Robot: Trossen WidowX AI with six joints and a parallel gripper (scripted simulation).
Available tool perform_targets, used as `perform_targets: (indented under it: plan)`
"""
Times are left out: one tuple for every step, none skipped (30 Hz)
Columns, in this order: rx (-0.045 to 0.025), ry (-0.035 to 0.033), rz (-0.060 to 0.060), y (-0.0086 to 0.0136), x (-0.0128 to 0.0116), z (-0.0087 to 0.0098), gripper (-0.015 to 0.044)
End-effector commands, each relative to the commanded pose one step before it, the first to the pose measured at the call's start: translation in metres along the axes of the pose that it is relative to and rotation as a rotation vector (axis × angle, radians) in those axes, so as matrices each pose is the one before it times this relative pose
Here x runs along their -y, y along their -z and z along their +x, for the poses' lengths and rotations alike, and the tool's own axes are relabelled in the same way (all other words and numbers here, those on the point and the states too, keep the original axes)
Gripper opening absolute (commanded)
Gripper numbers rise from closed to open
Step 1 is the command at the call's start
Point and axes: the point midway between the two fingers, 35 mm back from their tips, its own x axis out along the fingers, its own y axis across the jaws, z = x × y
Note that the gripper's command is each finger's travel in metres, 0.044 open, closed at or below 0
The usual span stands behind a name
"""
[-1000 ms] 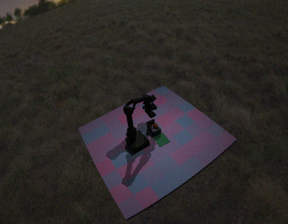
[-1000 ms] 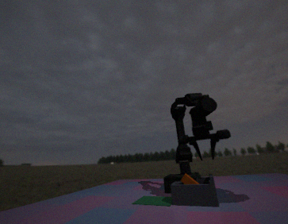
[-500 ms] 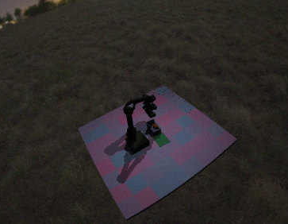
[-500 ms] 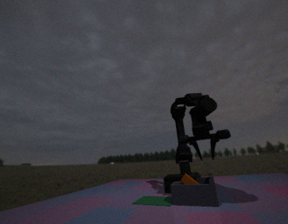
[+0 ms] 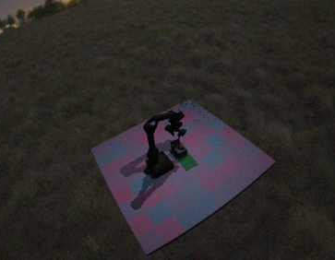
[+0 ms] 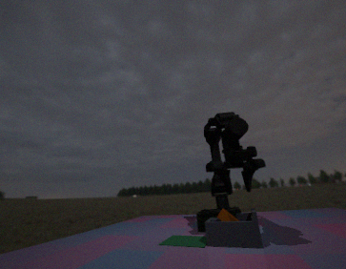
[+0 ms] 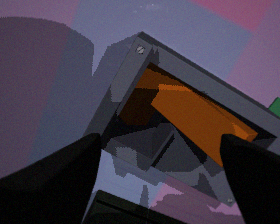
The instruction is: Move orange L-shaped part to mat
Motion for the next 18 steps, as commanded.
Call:
perform_targets:
  plan:
    - [-0.00953, 0.00295, -0.5752, 0.01390, 0.02784, -0.00208, 0.0280]
    - [-0.00105, -0.00031, -0.0842, 0.00382, 0.00209, -0.00018, 0.0280]
    - [-0.00101, -0.00042, -0.0842, 0.00400, 0.00170, -0.00018, 0.0280]
    - [-0.00096, -0.00053, -0.0842, 0.00414, 0.00129, -0.00017, 0.0280]
    - [-0.00090, -0.00063, -0.0755, 0.00424, 0.00087, -0.00017, 0.0280]
    - [-0.00055, -0.00045, -0.0452, 0.00275, 0.00032, -0.00011, 0.0280]
    - [-0.00036, -0.00034, -0.0471, 0.00192, 0.00012, -0.00007, 0.0280]
    - [-0.00023, -0.00023, -0.0306, 0.00125, 0.00001, -0.00005, 0.0280]
    - [-0.00008, -0.00008, -0.0105, 0.00043, -0.00001, -0.00002, 0.0280]
    - [0.00000, 0.00000, 0.0000, 0.00000, 0.00000, 0.00000, 0.0280]
    - [0.00000, 0.00000, 0.0000, 0.00000, 0.00000, 0.00000, 0.0280]
    - [0.00000, 0.00000, 0.0000, 0.00000, 0.00000, 0.00000, 0.0280]
    - [0.00000, 0.00000, 0.0000, 0.00000, 0.00000, 0.00000, 0.0280]
    - [0.00000, 0.00000, 0.0000, 0.00000, 0.00000, 0.00000, 0.0280]
    - [0.00000, 0.00000, 0.0000, 0.00000, 0.00000, 0.00000, 0.0280]
    - [0.00000, 0.00000, 0.0000, 0.00000, 0.00000, 0.00000, 0.0280]
    - [0.00000, 0.00000, 0.0000, 0.00000, 0.00000, 0.00000, 0.0280]
    - [0.00000, 0.00000, 0.0000, 0.00000, 0.00000, 0.00000, 0.0280]
